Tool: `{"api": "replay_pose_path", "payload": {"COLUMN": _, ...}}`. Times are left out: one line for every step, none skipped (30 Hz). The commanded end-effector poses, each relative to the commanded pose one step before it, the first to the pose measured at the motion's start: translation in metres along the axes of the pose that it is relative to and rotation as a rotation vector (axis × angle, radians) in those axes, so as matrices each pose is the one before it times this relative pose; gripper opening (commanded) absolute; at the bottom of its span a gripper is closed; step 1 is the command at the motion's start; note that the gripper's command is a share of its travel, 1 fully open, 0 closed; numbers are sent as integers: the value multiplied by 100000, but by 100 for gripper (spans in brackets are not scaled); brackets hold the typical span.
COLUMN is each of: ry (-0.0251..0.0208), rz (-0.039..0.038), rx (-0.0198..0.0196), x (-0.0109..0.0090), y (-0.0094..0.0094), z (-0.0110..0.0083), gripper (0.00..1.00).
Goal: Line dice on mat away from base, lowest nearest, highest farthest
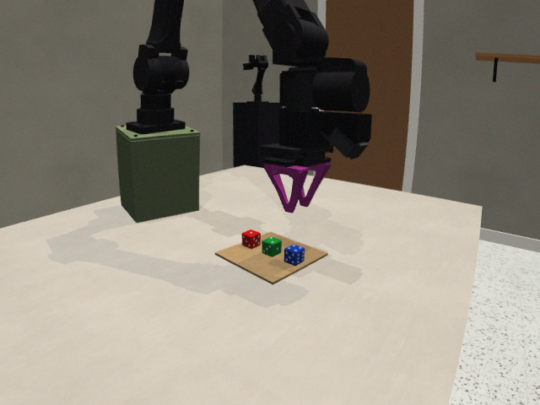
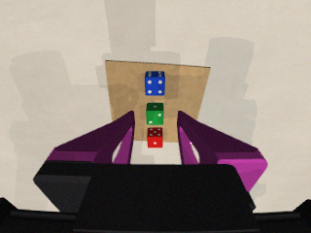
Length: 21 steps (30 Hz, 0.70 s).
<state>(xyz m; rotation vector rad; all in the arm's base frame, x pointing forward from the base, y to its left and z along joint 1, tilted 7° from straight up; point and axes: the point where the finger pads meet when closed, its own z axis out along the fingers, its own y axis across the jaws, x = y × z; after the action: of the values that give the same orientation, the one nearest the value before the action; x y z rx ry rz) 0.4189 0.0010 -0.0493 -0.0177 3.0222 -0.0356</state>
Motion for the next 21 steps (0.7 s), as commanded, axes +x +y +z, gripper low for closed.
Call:
{"api": "replay_pose_path", "payload": {"ry": -750, "rz": -19, "rx": 71, "x": -950, "y": 335, "z": -492, "gripper": 39}}
{"api": "replay_pose_path", "payload": {"ry": -884, "rz": 21, "rx": -8, "x": -205, "y": -5, "z": -355, "gripper": 39}}
{"api": "replay_pose_path", "payload": {"ry": -810, "rz": 15, "rx": -7, "x": -199, "y": 1, "z": -31, "gripper": 39}}
{"api": "replay_pose_path", "payload": {"ry": -464, "rz": 6, "rx": -4, "x": -114, "y": 1, "z": 0, "gripper": 100}}
{"api": "replay_pose_path", "payload": {"ry": 2, "rz": -58, "rx": 0, "x": 1, "y": 0, "z": 0, "gripper": 100}}
{"api": "replay_pose_path", "payload": {"ry": 0, "rz": 0, "rx": 0, "x": 0, "y": 0, "z": 0, "gripper": 100}}
{"api": "replay_pose_path", "payload": {"ry": -1, "rz": 0, "rx": 0, "x": -1, "y": 0, "z": 0, "gripper": 100}}
{"api": "replay_pose_path", "payload": {"ry": 0, "rz": 0, "rx": 0, "x": 0, "y": 0, "z": 0, "gripper": 100}}
{"api": "replay_pose_path", "payload": {"ry": 1, "rz": 0, "rx": 0, "x": 1, "y": 0, "z": 0, "gripper": 100}}
{"api": "replay_pose_path", "payload": {"ry": -1, "rz": 0, "rx": 0, "x": 0, "y": 0, "z": 0, "gripper": 100}}
{"api": "replay_pose_path", "payload": {"ry": -1, "rz": 0, "rx": 0, "x": 0, "y": 0, "z": 0, "gripper": 100}}
{"api": "replay_pose_path", "payload": {"ry": 0, "rz": 0, "rx": 0, "x": 0, "y": 0, "z": 0, "gripper": 100}}
{"api": "replay_pose_path", "payload": {"ry": 1, "rz": 0, "rx": 0, "x": 0, "y": 0, "z": 0, "gripper": 100}}
{"api": "replay_pose_path", "payload": {"ry": 0, "rz": 0, "rx": 0, "x": 0, "y": 0, "z": 0, "gripper": 100}}
{"api": "replay_pose_path", "payload": {"ry": 0, "rz": 0, "rx": 0, "x": 0, "y": 0, "z": 0, "gripper": 100}}
{"api": "replay_pose_path", "payload": {"ry": -1, "rz": 0, "rx": 0, "x": 0, "y": 0, "z": 0, "gripper": 100}}
{"api": "replay_pose_path", "payload": {"ry": 1, "rz": 0, "rx": 0, "x": 0, "y": 0, "z": 0, "gripper": 100}}
{"api": "replay_pose_path", "payload": {"ry": 0, "rz": 0, "rx": 0, "x": 0, "y": 0, "z": 0, "gripper": 100}}
{"api": "replay_pose_path", "payload": {"ry": 0, "rz": 0, "rx": 0, "x": 0, "y": 0, "z": 0, "gripper": 100}}
{"api": "replay_pose_path", "payload": {"ry": 1, "rz": 0, "rx": 0, "x": 0, "y": 0, "z": 0, "gripper": 100}}
{"api": "replay_pose_path", "payload": {"ry": 0, "rz": 0, "rx": 0, "x": 0, "y": 0, "z": 0, "gripper": 100}}
